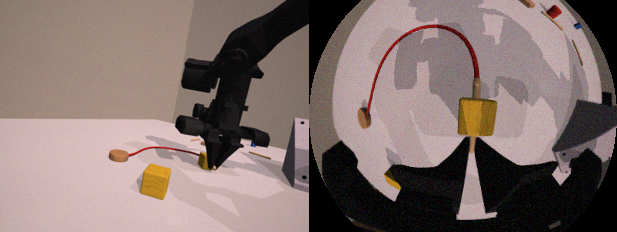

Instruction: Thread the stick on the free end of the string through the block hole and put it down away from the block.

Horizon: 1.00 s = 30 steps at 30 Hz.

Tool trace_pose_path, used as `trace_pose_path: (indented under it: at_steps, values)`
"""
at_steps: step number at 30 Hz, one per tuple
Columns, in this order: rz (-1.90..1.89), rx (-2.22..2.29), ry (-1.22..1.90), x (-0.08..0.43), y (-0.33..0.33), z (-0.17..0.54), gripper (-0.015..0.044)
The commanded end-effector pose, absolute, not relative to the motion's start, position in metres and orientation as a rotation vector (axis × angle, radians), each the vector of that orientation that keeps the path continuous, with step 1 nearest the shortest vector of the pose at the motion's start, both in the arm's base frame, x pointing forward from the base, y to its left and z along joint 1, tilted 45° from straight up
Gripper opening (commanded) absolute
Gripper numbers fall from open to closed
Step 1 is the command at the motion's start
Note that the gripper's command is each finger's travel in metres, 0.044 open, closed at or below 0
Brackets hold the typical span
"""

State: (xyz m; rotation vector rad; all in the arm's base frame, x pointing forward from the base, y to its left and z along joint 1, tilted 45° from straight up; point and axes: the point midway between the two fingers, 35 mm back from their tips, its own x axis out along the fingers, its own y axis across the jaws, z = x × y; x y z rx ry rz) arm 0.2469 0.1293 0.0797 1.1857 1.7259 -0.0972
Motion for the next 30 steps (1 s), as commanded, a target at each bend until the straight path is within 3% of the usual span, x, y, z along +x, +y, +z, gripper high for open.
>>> trace_pose_path:
  at_steps: [1,30]
  values:
    - [-0.103,1.188,1.724,0.244,0.131,0.081,0.0000]
    - [-0.079,1.193,1.714,0.215,0.149,0.103,0.0000]
